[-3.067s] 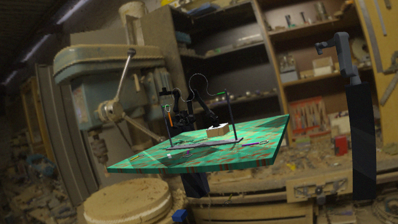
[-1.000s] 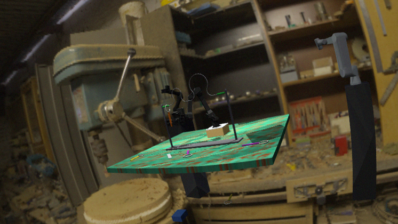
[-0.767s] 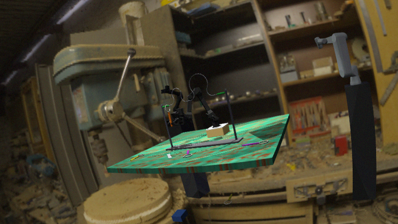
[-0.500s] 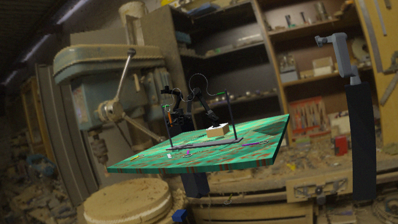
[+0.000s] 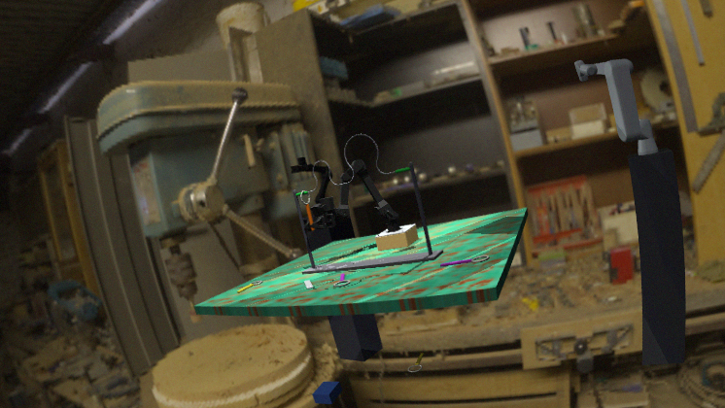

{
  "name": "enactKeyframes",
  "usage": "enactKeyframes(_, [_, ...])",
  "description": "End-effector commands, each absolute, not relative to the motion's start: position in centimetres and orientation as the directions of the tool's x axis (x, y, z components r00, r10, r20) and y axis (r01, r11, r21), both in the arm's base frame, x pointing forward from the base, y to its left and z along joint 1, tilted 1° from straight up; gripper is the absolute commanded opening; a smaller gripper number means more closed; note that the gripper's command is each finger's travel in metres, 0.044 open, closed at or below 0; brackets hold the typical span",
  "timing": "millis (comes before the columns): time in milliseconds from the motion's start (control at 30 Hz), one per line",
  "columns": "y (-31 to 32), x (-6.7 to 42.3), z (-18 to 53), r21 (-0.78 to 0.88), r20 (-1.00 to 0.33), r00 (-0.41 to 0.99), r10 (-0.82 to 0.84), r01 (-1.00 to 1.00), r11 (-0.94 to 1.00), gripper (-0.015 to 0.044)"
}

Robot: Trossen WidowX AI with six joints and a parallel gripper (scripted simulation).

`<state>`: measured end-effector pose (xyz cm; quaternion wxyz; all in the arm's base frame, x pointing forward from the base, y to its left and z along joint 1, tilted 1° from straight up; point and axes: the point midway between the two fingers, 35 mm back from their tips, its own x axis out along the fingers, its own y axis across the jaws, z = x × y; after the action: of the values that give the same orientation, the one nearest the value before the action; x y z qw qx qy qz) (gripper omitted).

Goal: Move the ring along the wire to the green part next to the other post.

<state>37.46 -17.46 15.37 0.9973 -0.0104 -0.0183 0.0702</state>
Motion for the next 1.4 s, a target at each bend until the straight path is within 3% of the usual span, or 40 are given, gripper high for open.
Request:
enactKeyframes(0, [-17.5,37.5,15.3,-0.028,0.034,0.990,0.136,-0.136,0.990,0.0160])
enactKeyframes(400, [-17.5,37.5,15.4,-0.023,0.035,0.989,0.140,-0.140,0.990,-0.0150])
enactKeyframes(1367, [-17.4,37.4,17.5,-0.028,0.036,0.988,0.148,-0.147,0.989,-0.0150])
